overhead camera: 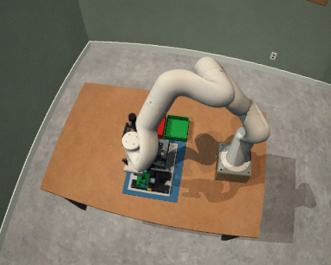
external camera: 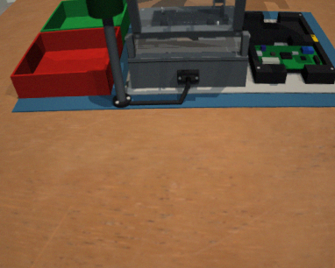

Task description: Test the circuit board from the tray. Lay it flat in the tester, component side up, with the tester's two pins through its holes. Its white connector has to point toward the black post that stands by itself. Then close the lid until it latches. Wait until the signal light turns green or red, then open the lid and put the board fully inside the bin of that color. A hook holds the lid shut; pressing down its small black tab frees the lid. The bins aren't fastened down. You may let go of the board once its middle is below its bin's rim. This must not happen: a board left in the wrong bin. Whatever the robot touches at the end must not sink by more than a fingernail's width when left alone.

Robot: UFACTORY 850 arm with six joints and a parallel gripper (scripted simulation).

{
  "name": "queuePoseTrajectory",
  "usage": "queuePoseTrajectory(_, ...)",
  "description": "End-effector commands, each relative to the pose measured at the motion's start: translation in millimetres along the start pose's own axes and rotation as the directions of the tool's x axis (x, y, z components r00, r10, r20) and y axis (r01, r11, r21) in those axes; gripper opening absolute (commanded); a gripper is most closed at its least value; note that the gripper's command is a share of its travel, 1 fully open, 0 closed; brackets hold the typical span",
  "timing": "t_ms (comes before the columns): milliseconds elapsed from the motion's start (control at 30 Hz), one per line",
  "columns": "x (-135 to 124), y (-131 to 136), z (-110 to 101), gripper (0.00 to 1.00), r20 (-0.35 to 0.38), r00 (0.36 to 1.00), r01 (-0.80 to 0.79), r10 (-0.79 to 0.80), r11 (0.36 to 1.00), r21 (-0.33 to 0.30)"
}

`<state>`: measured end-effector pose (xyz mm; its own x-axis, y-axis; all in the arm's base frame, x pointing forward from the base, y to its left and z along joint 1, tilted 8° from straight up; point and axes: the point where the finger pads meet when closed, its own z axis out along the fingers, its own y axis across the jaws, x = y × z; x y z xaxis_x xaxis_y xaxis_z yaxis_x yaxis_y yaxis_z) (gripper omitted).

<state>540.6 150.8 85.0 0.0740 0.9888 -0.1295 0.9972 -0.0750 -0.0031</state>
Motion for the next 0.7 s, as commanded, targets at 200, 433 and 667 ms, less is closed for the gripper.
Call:
queuePoseTrajectory(200,1,3,82,1.0,0.001,1.0,-0.001,0.001,1.0,-0.002)
queuePoseTrajectory(433,1,3,104,1.0,0.001,1.0,-0.001,0.001,1.0,-0.002)
queuePoseTrajectory(667,1,3,115,1.0,0.001,1.0,-0.001,0.001,1.0,-0.002)
